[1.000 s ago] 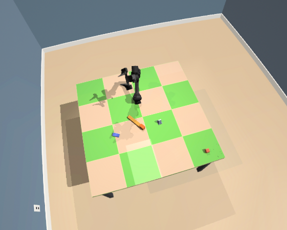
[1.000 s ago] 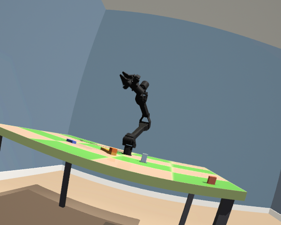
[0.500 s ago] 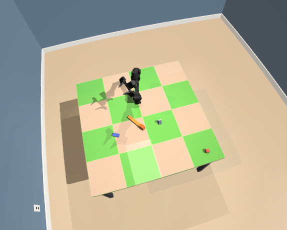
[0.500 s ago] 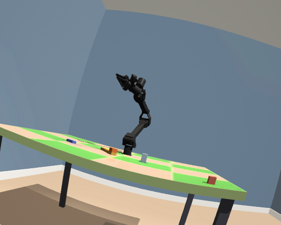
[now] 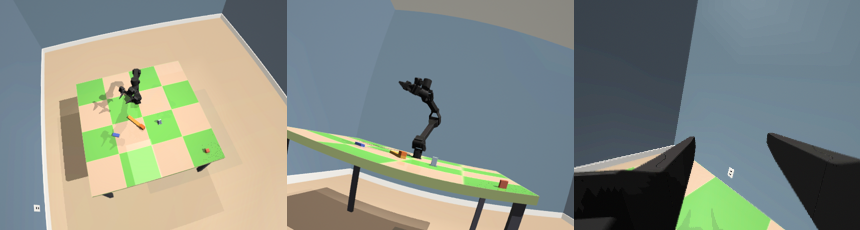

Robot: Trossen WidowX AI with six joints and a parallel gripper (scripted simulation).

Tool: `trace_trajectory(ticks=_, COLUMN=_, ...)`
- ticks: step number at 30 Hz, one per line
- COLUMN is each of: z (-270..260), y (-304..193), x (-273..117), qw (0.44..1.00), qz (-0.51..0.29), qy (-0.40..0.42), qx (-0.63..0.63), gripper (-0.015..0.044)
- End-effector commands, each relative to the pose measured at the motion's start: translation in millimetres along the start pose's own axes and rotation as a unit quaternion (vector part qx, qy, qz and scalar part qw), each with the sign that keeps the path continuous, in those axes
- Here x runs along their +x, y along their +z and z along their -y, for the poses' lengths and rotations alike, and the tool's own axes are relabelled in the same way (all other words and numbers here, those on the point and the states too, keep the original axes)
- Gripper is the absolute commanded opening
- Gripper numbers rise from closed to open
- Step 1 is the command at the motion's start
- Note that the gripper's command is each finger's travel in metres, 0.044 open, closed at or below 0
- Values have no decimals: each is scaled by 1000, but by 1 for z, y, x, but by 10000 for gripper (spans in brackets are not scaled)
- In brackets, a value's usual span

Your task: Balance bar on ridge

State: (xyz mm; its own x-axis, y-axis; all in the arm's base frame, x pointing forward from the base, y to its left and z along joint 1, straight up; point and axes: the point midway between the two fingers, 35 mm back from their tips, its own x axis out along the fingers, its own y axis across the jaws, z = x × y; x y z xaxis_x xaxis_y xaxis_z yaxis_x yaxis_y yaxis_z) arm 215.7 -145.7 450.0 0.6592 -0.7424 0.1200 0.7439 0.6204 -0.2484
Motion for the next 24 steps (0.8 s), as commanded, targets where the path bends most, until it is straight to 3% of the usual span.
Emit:
trace_trajectory(ticks=1, z=-13, y=-12, x=8, qw=999, qz=-28, qy=21, qx=40, gripper=315)
trace_trajectory(ticks=24, z=-76, y=-99, x=29, qw=931, qz=-238, qy=60, qx=271, gripper=315)
